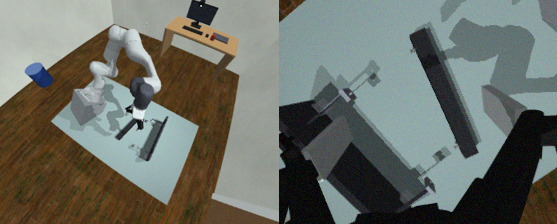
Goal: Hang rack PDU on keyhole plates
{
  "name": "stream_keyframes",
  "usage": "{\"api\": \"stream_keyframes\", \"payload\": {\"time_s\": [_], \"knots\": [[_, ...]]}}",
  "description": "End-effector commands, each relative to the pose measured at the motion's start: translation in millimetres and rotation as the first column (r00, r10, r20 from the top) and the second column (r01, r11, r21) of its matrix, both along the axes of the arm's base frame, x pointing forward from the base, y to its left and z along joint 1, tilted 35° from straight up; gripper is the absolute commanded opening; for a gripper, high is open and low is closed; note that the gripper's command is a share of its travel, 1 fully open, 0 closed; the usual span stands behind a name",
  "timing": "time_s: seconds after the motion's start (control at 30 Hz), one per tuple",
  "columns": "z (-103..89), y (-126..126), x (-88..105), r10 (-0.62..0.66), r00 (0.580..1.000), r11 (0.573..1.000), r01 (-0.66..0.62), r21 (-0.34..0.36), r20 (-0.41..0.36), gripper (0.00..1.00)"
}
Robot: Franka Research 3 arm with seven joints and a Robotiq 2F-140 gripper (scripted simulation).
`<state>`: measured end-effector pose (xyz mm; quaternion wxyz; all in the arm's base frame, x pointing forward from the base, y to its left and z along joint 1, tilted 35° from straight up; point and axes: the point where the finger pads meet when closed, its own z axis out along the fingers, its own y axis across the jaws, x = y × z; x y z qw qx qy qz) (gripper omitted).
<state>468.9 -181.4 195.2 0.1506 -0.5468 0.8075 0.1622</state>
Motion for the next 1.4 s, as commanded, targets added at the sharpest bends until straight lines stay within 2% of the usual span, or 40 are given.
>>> {"api": "stream_keyframes", "payload": {"time_s": [0.0,0.03,0.17,0.23,0.3,0.33,0.53,1.37], "knots": [[1.1,9.2,-1.9,0.094,0.991,0.995,-0.095,0.011,0.097,1.00],[-0.6,21.9,-13.0,0.102,0.987,0.994,-0.106,0.030,0.123,1.00],[-0.6,21.9,-13.0,0.102,0.987,0.994,-0.106,0.030,0.123,1.00],[-4.5,43.7,-32.5,0.112,0.979,0.990,-0.124,0.061,0.170,1.00],[-4.5,43.7,-32.5,0.112,0.979,0.990,-0.124,0.061,0.170,1.00],[-6.5,52.5,-40.5,0.114,0.975,0.989,-0.130,0.072,0.189,1.00],[-11.9,72.4,-58.8,0.117,0.965,0.985,-0.143,0.094,0.233,1.00],[-12.6,74.7,-60.8,0.118,0.964,0.985,-0.144,0.096,0.238,1.00]]}}
